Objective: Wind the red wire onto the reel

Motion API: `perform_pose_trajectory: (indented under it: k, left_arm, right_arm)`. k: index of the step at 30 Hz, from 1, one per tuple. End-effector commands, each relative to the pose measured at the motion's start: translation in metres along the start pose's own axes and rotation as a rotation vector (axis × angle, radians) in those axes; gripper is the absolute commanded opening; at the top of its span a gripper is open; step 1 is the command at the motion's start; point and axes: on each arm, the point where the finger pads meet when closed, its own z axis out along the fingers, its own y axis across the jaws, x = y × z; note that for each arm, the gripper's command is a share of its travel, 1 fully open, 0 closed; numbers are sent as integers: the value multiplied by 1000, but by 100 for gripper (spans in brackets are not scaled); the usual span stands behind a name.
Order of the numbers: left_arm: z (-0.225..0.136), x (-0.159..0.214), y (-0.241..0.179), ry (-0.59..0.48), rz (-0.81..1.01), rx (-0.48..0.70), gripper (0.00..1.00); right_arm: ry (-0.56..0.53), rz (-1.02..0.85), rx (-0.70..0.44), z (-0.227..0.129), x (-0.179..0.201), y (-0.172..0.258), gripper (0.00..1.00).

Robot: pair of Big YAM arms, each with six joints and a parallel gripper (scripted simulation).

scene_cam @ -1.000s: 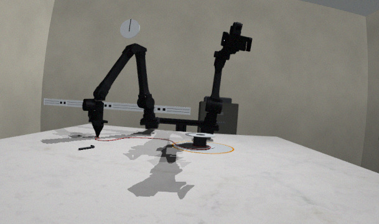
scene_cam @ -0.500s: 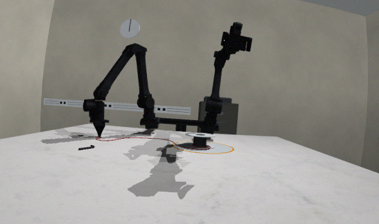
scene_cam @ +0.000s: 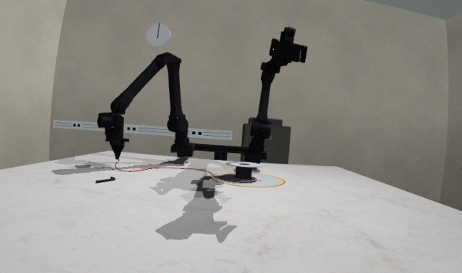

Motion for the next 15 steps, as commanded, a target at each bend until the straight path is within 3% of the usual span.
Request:
perform_pose_trajectory:
  k: [1,15]
  left_arm:
    - [3,1,-6,-16,-9,9,100]
    - [3,1,-6,-16,-9,9,100]
  right_arm:
    - [2,3,-35,-10,3,9,0]
    - [2,3,-35,-1,3,3,0]
